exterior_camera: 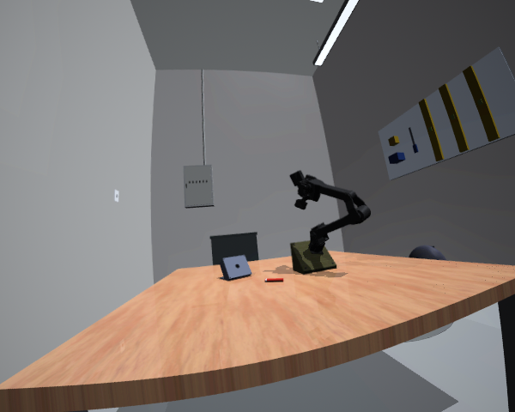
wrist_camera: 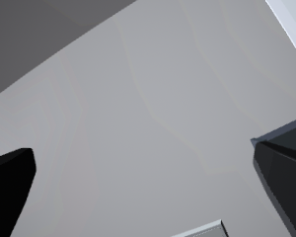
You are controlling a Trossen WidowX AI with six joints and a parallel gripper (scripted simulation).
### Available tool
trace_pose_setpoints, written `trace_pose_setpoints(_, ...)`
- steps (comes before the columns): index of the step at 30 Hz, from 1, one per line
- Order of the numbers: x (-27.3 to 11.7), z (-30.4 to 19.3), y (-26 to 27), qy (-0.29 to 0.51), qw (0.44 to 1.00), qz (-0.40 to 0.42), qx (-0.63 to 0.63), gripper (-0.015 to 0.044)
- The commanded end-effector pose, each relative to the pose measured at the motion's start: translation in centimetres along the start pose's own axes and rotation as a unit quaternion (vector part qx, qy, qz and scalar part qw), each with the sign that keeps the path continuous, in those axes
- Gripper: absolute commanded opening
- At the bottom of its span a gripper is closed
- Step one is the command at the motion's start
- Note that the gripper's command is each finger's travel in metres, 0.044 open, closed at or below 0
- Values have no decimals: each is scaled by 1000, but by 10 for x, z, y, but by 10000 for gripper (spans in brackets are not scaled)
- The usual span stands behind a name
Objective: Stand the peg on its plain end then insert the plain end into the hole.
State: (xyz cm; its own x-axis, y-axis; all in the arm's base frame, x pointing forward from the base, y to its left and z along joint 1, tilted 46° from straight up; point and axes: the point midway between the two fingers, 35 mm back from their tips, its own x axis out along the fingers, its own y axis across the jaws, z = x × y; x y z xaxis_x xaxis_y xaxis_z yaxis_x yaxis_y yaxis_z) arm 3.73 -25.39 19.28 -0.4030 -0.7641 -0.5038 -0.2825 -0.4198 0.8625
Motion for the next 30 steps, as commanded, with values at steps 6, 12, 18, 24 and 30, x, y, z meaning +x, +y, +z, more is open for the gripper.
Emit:
trace_pose_setpoints(6, -9, -35, -28, 69, 987, -64, -133, 440)
trace_pose_setpoints(12, -18, -55, -48, 116, 964, -98, -216, 440)
trace_pose_setpoints(18, -30, -72, -68, 164, 932, -128, -296, 440)
trace_pose_setpoints(24, -44, -87, -89, 213, 890, -154, -372, 440)
trace_pose_setpoints(30, -61, -100, -111, 263, 838, -175, -444, 440)
